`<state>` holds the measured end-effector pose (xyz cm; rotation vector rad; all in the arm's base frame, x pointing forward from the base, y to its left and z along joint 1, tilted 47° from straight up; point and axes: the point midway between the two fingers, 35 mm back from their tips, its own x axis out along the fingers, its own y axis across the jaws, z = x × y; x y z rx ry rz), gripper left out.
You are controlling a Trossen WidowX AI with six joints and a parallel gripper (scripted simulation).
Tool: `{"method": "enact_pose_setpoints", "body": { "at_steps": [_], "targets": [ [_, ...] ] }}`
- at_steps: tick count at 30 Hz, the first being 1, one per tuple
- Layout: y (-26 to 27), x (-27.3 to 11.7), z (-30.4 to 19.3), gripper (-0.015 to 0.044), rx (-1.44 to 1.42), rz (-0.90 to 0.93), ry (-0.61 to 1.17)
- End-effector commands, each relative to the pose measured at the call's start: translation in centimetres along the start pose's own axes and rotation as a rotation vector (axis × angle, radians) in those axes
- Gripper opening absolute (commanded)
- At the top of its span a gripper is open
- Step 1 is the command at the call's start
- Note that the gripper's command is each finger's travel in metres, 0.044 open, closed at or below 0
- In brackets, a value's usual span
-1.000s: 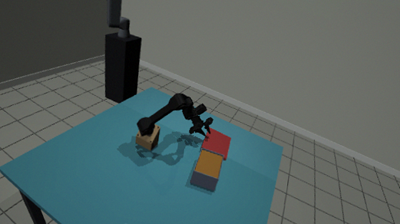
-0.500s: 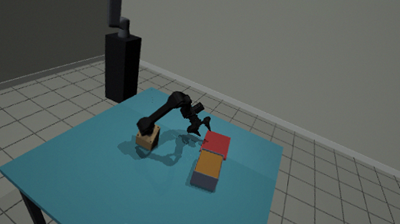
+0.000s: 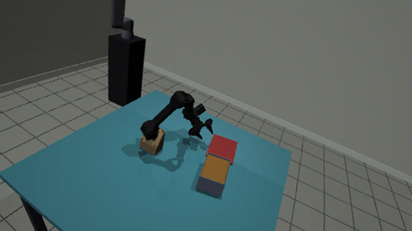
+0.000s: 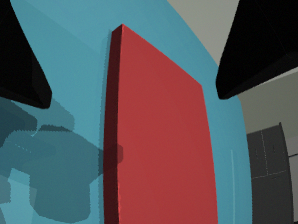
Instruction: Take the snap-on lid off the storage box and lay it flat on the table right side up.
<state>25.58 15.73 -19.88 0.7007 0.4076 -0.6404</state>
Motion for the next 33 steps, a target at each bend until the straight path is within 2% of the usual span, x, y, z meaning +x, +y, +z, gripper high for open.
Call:
{"method": "enact_pose_setpoints", "body": {
  "at_steps": [1,8,33],
  "targets": [
    [-0.6,-0.6,0.1,0.044,-0.003,0.0,-0.004],
    [-1.5,-1.7,0.1,0.044,-0.003,-0.001,-0.003],
    [1.4,-5.6,-0.2,0.044,-0.003,-0.002,0.0]
  ]
}}
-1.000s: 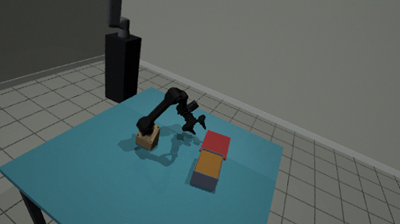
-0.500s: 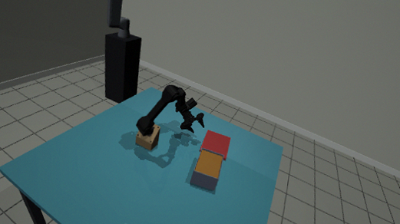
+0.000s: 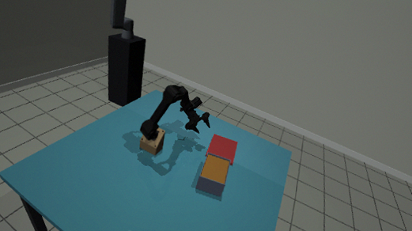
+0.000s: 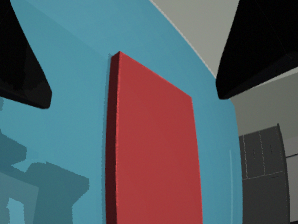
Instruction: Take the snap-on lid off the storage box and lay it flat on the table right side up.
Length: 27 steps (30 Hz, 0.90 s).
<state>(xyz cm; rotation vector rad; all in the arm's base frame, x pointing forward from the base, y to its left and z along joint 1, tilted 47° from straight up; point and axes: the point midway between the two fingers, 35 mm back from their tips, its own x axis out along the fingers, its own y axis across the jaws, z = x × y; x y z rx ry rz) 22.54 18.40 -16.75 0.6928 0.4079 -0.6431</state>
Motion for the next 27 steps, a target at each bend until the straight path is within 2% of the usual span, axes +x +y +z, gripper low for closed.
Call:
{"method": "enact_pose_setpoints", "body": {
  "at_steps": [1,18,27],
  "targets": [
    [0.4,-0.7,-0.1,0.044,0.004,0.001,0.003],
    [2.1,-3.7,-0.1,0.044,0.004,0.0,0.004],
    [1.9,-3.3,0.0,0.044,0.004,0.0,0.004]
  ]
}}
